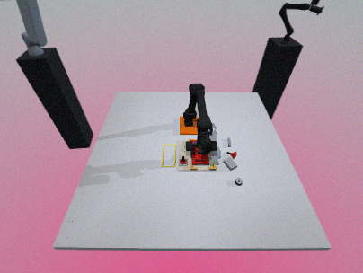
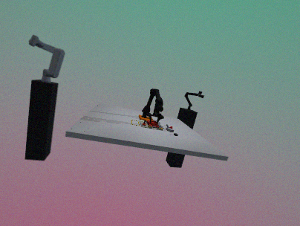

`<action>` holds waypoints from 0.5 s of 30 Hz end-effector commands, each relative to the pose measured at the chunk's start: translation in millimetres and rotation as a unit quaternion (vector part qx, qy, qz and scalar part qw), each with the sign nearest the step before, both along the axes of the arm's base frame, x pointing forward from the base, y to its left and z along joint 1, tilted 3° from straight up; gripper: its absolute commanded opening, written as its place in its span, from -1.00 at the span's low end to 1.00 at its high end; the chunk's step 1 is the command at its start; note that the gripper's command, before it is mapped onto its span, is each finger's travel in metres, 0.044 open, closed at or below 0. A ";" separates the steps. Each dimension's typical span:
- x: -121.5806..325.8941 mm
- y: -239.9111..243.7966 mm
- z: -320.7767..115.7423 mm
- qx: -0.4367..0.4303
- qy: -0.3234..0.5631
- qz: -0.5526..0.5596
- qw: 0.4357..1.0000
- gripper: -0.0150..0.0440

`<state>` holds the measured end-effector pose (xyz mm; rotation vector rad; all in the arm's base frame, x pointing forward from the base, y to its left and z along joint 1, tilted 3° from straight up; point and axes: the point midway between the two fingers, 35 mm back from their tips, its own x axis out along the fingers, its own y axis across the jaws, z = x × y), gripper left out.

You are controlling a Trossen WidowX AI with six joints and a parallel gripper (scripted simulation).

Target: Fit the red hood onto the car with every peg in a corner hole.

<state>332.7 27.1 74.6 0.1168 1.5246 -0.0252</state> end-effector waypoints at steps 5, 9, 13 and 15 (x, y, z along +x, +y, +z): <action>0.0 0.0 0.0 0.000 0.000 0.000 1.000 -0.22; 0.0 0.0 0.0 0.000 0.000 0.000 1.000 0.13; 0.0 0.0 0.0 0.000 0.000 0.000 1.000 0.49; 0.0 0.0 0.0 0.000 0.000 0.000 1.000 0.67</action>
